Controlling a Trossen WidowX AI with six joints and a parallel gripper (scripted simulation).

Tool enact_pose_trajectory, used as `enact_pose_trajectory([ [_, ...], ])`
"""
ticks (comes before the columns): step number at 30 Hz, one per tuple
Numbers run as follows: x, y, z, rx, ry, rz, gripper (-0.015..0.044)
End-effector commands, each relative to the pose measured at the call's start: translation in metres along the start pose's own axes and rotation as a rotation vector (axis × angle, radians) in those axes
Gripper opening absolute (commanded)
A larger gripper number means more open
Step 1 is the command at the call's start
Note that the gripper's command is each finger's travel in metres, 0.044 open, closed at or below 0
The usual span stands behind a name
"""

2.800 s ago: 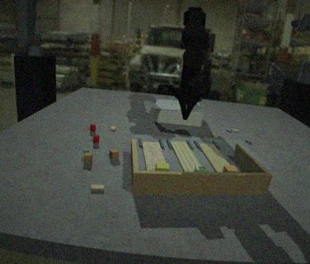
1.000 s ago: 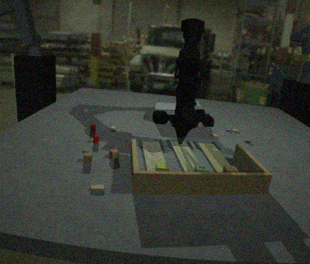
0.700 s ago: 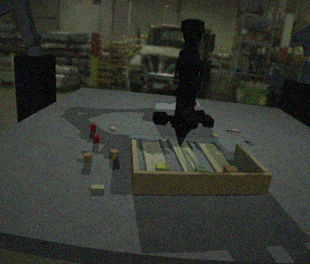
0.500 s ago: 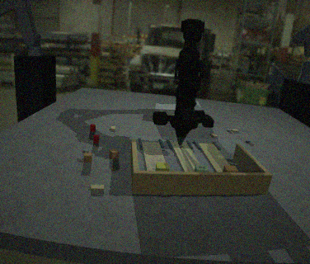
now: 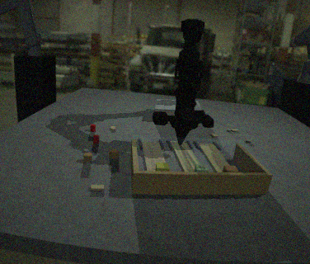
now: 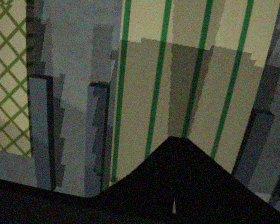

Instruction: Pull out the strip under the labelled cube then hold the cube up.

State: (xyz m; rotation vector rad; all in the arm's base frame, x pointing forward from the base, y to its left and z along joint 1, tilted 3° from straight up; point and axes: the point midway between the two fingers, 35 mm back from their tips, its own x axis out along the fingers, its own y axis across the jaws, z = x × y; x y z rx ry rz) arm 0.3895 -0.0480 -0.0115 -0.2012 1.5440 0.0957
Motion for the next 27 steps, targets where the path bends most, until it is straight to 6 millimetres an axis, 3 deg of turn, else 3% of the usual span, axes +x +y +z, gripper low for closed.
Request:
enact_pose_trajectory([
  [1,0.0012,0.0004,0.0005,-0.003,-0.003,0.003,0.0],
  [27,0.0038,0.0005,0.0005,-0.003,-0.003,0.003,0.0],
])
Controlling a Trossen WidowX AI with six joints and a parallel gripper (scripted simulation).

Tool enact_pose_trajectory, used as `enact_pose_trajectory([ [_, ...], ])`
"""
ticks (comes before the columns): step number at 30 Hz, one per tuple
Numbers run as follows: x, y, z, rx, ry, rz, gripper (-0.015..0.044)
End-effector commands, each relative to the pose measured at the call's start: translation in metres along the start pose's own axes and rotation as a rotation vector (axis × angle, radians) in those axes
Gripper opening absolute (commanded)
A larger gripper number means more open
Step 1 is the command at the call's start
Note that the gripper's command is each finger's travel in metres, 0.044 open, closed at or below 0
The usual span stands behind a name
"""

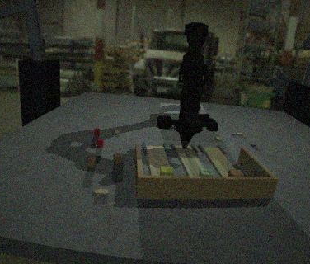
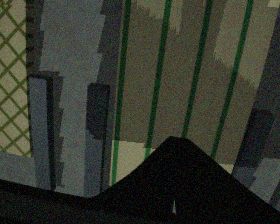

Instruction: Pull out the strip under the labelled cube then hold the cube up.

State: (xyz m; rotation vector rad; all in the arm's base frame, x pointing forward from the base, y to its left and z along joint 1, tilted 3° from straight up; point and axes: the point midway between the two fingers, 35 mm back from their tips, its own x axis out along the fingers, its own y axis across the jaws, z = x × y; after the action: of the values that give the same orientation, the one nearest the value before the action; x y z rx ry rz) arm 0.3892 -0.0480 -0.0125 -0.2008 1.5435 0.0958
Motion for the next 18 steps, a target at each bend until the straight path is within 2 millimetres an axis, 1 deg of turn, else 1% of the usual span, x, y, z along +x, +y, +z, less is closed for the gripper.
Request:
enact_pose_trajectory([
  [1,0.003,0.0,0.001,-0.003,-0.002,0.003,0.0],
  [10,0.004,0.0,0.001,-0.003,-0.002,0.003,0.0],
  [18,0.004,0.0,-0.011,-0.003,-0.001,0.003,0.0],
])
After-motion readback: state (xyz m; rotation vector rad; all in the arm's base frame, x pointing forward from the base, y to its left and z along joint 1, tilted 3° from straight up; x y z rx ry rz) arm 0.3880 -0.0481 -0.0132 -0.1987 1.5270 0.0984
